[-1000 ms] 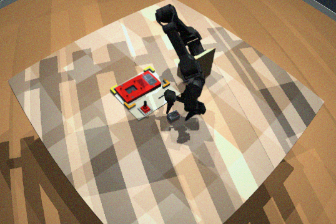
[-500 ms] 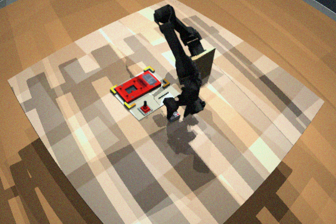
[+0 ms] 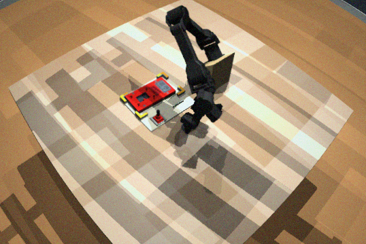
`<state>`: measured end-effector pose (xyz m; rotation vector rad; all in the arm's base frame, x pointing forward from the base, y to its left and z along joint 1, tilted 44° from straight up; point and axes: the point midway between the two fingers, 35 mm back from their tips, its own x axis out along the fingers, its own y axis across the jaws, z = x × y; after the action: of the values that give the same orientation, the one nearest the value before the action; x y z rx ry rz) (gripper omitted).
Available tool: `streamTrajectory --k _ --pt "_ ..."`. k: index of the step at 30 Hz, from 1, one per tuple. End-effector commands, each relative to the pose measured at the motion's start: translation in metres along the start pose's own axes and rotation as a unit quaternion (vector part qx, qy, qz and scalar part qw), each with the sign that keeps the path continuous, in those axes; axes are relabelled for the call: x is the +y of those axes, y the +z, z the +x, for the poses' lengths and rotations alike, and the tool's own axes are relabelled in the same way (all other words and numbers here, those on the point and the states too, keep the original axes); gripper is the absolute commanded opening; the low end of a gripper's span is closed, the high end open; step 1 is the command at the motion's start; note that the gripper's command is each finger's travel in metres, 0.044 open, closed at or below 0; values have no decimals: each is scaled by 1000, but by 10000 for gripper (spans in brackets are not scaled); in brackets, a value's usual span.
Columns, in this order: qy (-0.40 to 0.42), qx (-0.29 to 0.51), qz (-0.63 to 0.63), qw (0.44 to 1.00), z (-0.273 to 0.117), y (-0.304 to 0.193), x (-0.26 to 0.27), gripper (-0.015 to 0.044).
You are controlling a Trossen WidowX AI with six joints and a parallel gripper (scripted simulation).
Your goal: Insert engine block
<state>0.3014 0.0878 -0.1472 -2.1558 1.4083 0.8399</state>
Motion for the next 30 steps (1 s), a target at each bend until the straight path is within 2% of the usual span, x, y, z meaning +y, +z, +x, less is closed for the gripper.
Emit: streamTrajectory --k 1,15,30 --pt "13 -7 -56 998 -1 -2 -2 440" --pt "59 -45 -283 956 -9 -10 -3 440" --pt "90 -106 -504 853 -21 -22 -3 440"
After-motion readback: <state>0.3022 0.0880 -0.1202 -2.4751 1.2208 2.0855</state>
